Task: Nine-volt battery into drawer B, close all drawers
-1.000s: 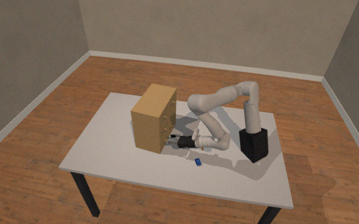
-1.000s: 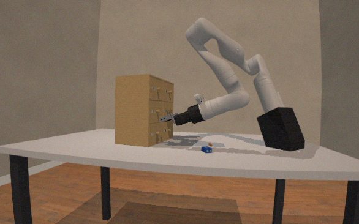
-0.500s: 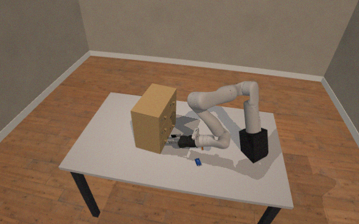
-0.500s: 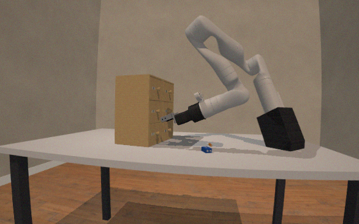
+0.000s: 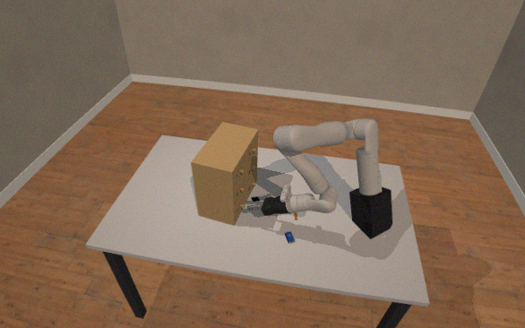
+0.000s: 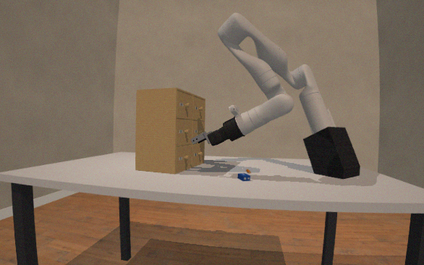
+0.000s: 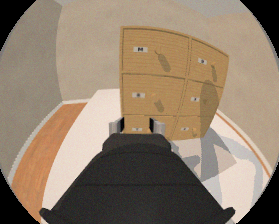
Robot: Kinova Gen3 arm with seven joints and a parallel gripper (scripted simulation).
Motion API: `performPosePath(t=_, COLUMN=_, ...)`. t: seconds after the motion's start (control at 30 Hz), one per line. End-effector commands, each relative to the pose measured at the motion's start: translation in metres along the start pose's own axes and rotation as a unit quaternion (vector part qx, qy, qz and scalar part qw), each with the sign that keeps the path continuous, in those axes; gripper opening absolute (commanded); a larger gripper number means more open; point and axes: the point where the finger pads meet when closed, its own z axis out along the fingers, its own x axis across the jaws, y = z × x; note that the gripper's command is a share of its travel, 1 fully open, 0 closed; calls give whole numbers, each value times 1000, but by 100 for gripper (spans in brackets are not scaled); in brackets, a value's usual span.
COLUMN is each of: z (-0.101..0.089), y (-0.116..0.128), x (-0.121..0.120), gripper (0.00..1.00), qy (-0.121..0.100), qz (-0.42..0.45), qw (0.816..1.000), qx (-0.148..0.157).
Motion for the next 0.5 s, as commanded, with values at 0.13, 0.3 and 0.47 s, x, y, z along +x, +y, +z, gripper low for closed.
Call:
performPosePath(t=0.13, z=-5, y=-11, x=-1, gripper=100, qy=0, qz=7, qw=1000, qx=-24)
performPosePath(t=0.3, z=-7, y=-12, x=-1, gripper=100, qy=-1, qz=7, qw=999, qx=-39)
performPosePath(t=0.47, z=-12, y=-15, x=0, gripper=100, qy=-1, qz=7, qw=998, qx=-66)
